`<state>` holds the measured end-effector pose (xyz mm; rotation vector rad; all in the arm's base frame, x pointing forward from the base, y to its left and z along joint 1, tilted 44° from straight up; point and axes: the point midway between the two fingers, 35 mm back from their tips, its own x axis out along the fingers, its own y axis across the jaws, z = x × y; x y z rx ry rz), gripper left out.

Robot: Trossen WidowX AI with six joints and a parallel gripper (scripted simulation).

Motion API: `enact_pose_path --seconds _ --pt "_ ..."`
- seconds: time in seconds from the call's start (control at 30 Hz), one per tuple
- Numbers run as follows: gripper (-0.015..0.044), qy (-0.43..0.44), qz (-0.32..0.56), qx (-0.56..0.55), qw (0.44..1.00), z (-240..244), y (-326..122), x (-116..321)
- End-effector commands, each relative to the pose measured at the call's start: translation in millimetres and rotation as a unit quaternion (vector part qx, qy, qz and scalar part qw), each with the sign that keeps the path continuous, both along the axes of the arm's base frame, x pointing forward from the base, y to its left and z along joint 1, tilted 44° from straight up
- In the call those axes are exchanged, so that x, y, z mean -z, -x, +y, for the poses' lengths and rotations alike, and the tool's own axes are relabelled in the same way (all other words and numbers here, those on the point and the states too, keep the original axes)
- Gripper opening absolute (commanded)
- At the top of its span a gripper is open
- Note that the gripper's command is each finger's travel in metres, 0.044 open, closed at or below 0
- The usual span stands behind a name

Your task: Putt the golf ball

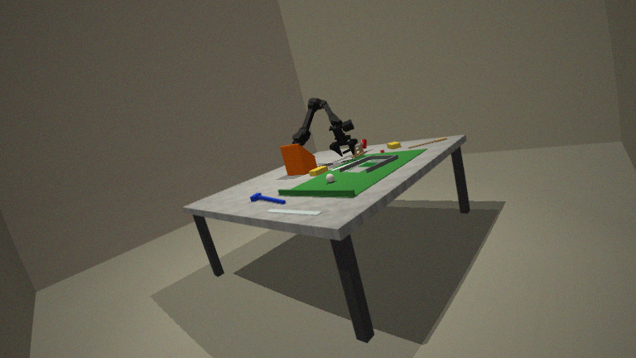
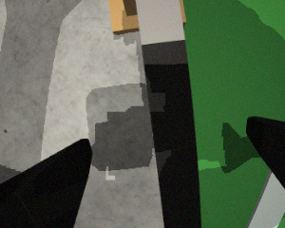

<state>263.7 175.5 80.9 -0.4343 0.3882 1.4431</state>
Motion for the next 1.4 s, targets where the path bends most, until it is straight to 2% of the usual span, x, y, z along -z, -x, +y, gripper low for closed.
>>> enact_pose_path --seconds 0.0,0.5,0.73,1.37 --pt "0.044 0.002 0.004 0.001 1.0 1.5 1.6 4.0" --pt "0.0046 0.0 0.0 0.0 1.0 0.6 0.1 0.7" --pt "0.0 0.0 0.0 0.0 1.0 0.1 0.0 0.3" --pt "0.0 0.008 0.002 -0.001 1.0 -53.6 2.5 -49.3"
